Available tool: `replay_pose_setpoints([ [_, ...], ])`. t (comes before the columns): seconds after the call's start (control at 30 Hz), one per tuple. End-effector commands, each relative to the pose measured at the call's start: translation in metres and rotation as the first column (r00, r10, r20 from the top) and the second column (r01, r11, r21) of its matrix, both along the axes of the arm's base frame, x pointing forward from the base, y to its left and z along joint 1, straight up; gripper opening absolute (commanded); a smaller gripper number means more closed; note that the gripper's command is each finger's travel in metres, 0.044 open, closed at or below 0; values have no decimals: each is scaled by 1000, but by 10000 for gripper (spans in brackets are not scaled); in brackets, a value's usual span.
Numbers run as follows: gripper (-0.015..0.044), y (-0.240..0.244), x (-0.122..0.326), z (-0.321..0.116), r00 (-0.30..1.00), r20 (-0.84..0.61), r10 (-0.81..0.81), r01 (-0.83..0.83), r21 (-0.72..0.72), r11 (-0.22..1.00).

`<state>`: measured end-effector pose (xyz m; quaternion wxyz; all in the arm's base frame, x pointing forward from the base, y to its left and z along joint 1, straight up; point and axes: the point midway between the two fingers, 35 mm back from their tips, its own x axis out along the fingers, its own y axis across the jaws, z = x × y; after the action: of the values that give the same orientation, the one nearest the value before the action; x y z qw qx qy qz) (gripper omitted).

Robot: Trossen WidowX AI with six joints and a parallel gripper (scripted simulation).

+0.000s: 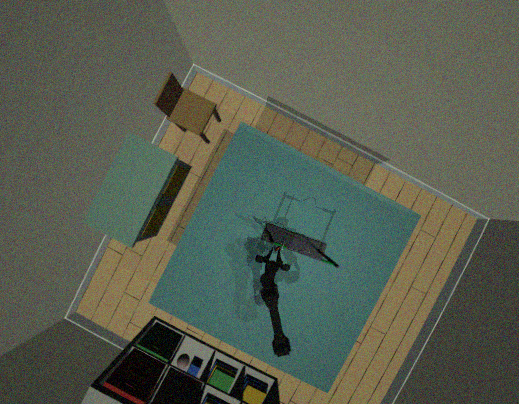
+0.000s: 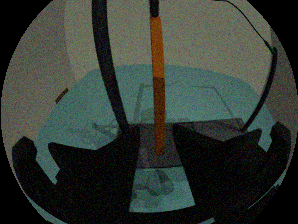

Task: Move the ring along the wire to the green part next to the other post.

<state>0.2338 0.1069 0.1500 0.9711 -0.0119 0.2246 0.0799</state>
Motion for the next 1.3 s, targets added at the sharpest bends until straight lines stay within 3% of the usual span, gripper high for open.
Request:
replay_pose_setpoints([
  [0.0, 160, -3, -11, 6, 1000, 2, -6, 6, 7, 1000],
  [0.9, 160, -5, -17, 8, 1000, 2, -6, 6, 7, 1000],
  [1.27, 440, -16, -60, 30, 1000, 11, 2, -2, 3, 1000],
])
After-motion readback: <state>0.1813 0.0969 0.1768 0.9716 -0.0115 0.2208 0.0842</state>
